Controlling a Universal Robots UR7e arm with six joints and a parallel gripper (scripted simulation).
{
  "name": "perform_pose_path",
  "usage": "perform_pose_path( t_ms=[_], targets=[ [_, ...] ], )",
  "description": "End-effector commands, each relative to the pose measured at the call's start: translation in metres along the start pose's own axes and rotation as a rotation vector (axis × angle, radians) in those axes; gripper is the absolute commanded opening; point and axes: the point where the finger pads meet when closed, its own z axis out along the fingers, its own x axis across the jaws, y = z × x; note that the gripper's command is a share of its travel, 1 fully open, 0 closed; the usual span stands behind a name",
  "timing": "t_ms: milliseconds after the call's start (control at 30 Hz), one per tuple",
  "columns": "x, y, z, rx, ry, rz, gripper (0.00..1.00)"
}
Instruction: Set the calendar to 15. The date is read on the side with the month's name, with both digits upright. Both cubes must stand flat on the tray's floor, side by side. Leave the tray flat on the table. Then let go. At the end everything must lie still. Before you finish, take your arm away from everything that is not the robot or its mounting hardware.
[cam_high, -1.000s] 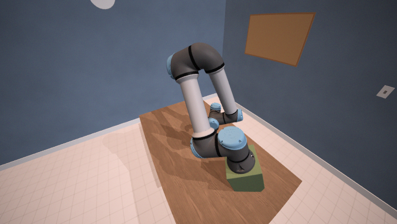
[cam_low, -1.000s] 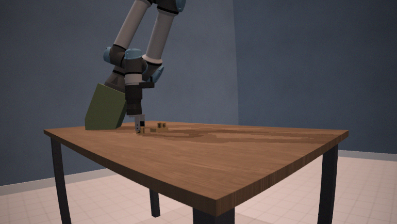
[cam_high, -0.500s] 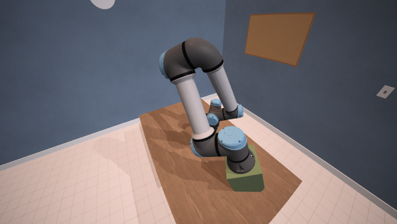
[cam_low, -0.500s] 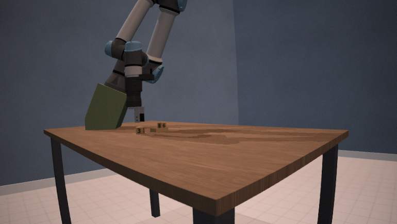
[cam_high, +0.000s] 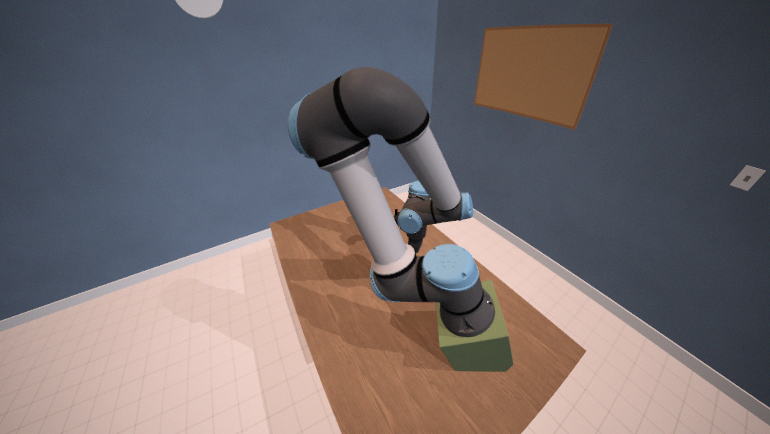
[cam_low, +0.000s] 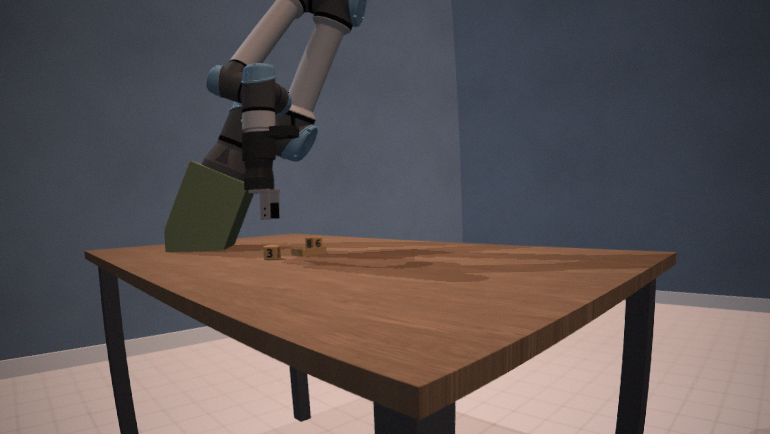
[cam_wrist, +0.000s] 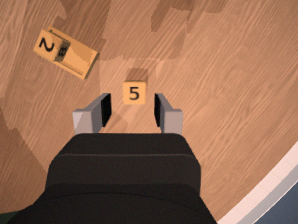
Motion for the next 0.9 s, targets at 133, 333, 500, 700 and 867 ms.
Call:
perform_pose_path(
  t_ms=[133,333,500,700,867],
  targets=[
    [0.0000,0.0001,-0.0095,0.000,0.000,0.000,0.87],
    [0.0000,0.0001,-0.0112,0.000,0.000,0.000,0.87],
    [0.0000,0.0001,-0.0112,0.000,0.000,0.000,1.00],
    [0.0000,0.0001,-0.0112,0.000,0.000,0.000,1.00],
    [0.0000,0.0001,-0.0112,0.000,0.000,0.000,1.00]
  ],
)
